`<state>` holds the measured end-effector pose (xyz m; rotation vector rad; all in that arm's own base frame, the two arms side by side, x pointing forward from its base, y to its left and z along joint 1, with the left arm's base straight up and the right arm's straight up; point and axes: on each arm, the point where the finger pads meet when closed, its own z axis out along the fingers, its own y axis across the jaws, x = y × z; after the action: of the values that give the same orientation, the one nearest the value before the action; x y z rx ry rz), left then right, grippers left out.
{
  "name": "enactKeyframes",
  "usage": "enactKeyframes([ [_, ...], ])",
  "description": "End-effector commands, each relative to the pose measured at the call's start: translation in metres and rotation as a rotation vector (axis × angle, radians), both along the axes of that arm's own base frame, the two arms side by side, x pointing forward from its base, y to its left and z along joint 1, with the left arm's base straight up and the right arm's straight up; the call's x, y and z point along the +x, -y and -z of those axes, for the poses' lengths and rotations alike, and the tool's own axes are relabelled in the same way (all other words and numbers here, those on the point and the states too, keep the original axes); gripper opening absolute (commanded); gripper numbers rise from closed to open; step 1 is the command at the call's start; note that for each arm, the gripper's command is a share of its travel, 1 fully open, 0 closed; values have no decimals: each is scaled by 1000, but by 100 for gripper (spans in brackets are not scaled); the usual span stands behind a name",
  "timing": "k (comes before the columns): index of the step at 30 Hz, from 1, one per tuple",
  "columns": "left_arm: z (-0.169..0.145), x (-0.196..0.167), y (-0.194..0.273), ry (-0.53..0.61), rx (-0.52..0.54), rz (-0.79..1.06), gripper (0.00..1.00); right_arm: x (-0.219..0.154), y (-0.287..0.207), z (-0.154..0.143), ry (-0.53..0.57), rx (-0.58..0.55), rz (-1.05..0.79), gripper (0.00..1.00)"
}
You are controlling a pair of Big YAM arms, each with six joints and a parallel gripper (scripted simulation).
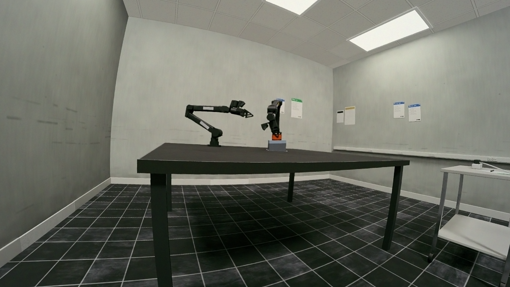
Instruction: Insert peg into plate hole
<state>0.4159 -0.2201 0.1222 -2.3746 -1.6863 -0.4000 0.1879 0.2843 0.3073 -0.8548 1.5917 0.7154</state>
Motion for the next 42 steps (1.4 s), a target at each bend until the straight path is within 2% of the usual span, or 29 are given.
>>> enactKeyframes([
  [1,18,0,-4,-14,10,2,40,1,-1,-16,17,24,1,100],
  [5,19,-1,-6,-22,16,1,40,1,-1,-16,17,24,1,100],
  [6,-5,9,4,24,-15,1,40,1,-1,-16,17,24,1,100],
  [8,-22,10,12,32,-20,2,40,1,-1,-16,17,24,1,100],
  [15,-22,11,11,32,-20,-1,40,1,-1,-16,17,24,1,100],
  [16,-22,11,11,32,-20,-1,51,1,-1,-16,17,24,1,100],
  [17,-22,11,11,32,-20,-1,57,1,-1,-16,17,24,1,100],
  [18,-33,9,13,53,-35,0,68,1,-1,-16,17,24,1,100],
  [28,-72,2,23,94,-68,1,69,1,-1,-16,17,24,1,100],
  [29,-73,2,24,89,-66,1,81,1,-1,-16,17,24,1,100],
  [31,-73,2,24,89,-66,1,81,1,-1,-16,17,24,1,100],
  [32,-56,6,20,57,-40,-10,92,1,-1,-16,17,24,1,100],
  [33,-58,6,21,55,-39,-10,100,1,-1,-16,17,24,1,100],
  [34,-63,3,26,55,-39,-1,100,1,-1,-16,17,24,1,100],
  [37,-105,-3,33,92,-71,1,100,1,-1,-16,17,24,1,100],
  [38,-92,-1,37,59,-44,1,100,1,-1,-16,17,24,1,100],
  [39,-106,-4,39,70,-57,1,100,1,-1,-16,17,24,1,100],
  [42,-104,-4,46,36,-29,1,100,1,-1,-16,17,24,1,100],
])
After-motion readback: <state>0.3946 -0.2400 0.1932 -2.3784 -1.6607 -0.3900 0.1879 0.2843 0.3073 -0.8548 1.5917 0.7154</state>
